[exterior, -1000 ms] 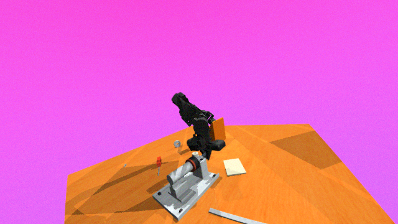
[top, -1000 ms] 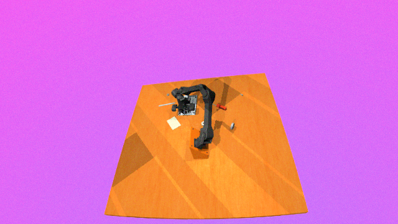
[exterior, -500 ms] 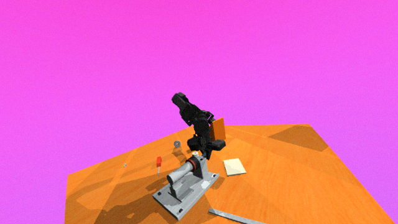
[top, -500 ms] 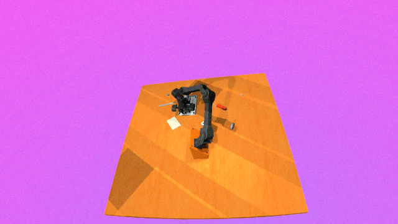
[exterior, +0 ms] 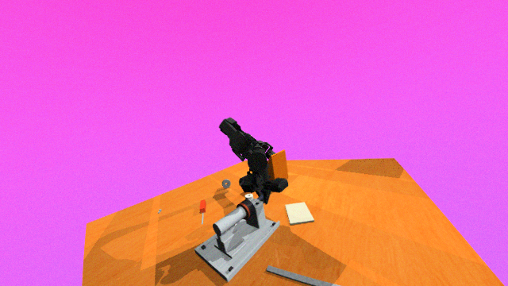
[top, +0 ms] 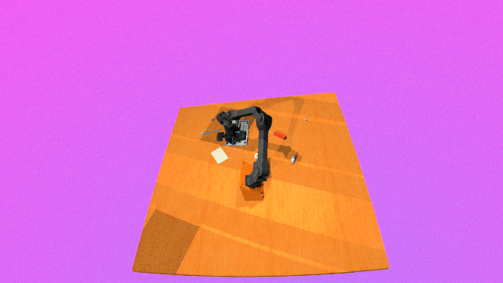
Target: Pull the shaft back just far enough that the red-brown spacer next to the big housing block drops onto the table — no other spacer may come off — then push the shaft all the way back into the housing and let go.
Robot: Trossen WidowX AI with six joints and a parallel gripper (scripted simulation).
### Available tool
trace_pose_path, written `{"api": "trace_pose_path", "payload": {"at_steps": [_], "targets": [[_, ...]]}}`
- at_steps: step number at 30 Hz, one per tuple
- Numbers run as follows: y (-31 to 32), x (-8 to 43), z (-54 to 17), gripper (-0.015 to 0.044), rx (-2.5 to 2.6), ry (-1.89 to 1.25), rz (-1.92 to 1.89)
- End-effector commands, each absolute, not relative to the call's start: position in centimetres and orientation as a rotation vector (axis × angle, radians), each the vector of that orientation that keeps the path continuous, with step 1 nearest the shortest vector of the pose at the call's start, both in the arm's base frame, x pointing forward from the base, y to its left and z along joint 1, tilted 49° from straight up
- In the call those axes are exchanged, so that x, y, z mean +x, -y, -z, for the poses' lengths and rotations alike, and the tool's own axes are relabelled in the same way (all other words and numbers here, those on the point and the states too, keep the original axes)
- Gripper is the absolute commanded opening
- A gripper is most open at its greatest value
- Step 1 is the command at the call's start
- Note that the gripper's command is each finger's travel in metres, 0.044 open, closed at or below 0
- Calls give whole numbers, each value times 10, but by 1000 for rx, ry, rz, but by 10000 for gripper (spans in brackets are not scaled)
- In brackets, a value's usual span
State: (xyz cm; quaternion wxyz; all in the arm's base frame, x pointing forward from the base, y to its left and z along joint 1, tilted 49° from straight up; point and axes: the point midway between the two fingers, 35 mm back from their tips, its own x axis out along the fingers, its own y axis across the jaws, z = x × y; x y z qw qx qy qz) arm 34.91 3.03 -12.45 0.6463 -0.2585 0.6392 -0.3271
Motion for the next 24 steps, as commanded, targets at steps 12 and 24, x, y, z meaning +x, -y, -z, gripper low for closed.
{"api": "trace_pose_path", "payload": {"at_steps": [12, 24], "targets": [[-31, 347, 125, 0, -585, -1454, 745], [-31, 346, 125, 0, -585, -1454, 745]]}}
